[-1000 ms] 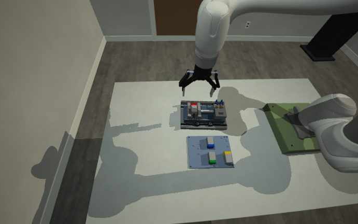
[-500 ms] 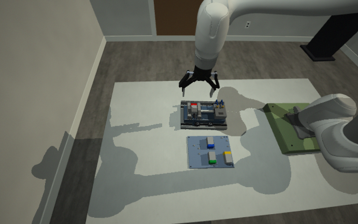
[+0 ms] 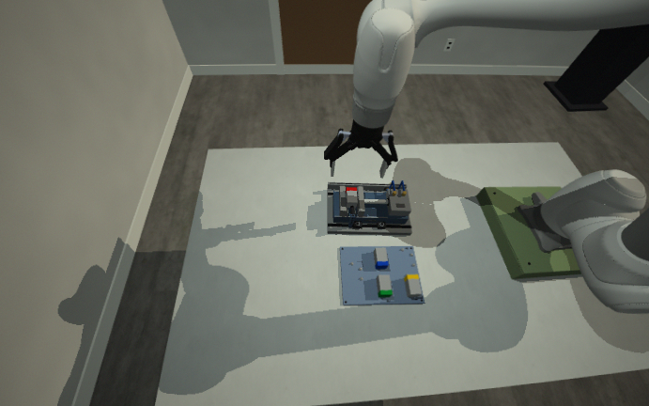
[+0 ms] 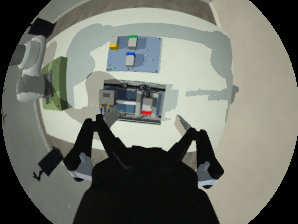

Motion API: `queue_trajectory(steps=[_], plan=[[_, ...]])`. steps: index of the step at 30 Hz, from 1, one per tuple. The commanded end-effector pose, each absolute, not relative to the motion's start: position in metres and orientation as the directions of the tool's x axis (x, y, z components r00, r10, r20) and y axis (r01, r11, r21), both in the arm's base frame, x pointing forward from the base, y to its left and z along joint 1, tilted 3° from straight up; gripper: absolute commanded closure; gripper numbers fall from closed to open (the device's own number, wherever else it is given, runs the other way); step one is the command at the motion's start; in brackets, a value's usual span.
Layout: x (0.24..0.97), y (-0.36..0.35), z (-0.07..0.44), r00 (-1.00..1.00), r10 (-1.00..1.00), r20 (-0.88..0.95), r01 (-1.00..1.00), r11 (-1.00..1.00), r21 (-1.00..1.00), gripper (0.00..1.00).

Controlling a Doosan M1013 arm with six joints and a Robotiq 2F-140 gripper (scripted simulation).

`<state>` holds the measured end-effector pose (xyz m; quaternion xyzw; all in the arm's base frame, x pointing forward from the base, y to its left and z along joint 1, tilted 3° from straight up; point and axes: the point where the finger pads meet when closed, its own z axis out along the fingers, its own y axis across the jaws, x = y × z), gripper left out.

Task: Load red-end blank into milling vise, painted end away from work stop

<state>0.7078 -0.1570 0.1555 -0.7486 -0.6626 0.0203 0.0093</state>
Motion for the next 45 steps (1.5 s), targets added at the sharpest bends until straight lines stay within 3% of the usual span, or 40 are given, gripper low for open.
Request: queue_trajectory(steps=[1,45], plan=[[0.7078,-0.1570,0.1548,0.121,0.992,-0.018,0.992,-0.122,-0.041,0.00],[0.7076,-0.1571,0.1500,0.121,0.992,-0.018,0.992,-0.122,-0.041,0.00]])
